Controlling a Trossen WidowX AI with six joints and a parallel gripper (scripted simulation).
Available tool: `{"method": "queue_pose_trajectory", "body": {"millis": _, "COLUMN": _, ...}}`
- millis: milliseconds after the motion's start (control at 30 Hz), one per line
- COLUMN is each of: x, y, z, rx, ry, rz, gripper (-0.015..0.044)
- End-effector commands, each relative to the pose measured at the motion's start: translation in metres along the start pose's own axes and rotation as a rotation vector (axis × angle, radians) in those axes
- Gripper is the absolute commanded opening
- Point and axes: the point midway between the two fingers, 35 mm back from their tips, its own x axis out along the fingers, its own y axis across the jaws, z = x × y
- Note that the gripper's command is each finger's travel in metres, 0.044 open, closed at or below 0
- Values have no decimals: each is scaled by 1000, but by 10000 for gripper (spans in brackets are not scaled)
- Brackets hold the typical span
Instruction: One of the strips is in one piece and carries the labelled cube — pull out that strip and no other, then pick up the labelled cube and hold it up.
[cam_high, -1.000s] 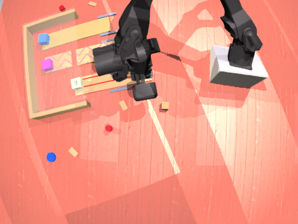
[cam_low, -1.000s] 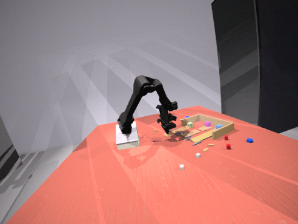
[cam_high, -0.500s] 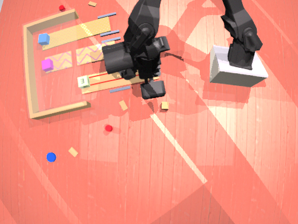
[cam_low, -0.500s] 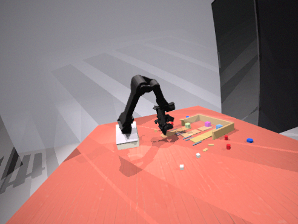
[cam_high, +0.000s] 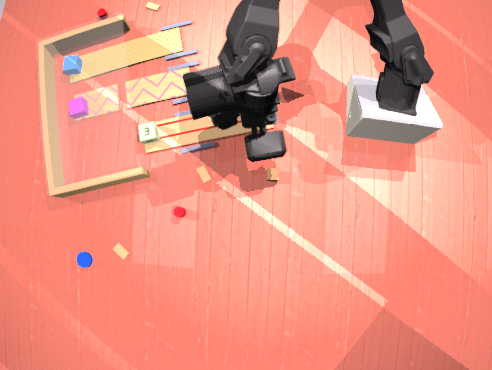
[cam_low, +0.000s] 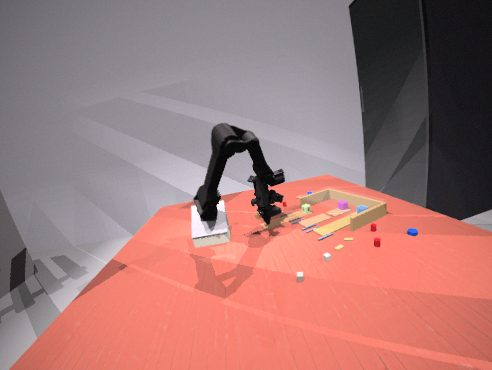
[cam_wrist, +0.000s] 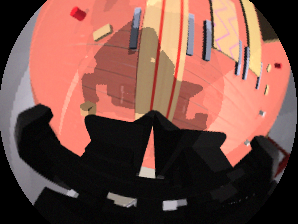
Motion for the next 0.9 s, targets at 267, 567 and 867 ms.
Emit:
{"method": "queue_pose_trajectory", "body": {"millis": 267, "x": 3, "y": 1, "z": -28, "rx": -12, "ry": 27, "rz": 2, "gripper": 0}}
{"method": "queue_pose_trajectory", "body": {"millis": 567, "x": 3, "y": 1, "z": -40, "rx": -13, "ry": 28, "rz": 2, "gripper": 0}}
{"method": "queue_pose_trajectory", "body": {"millis": 867, "x": 3, "y": 1, "z": -41, "rx": -13, "ry": 28, "rz": 2, "gripper": 0}}
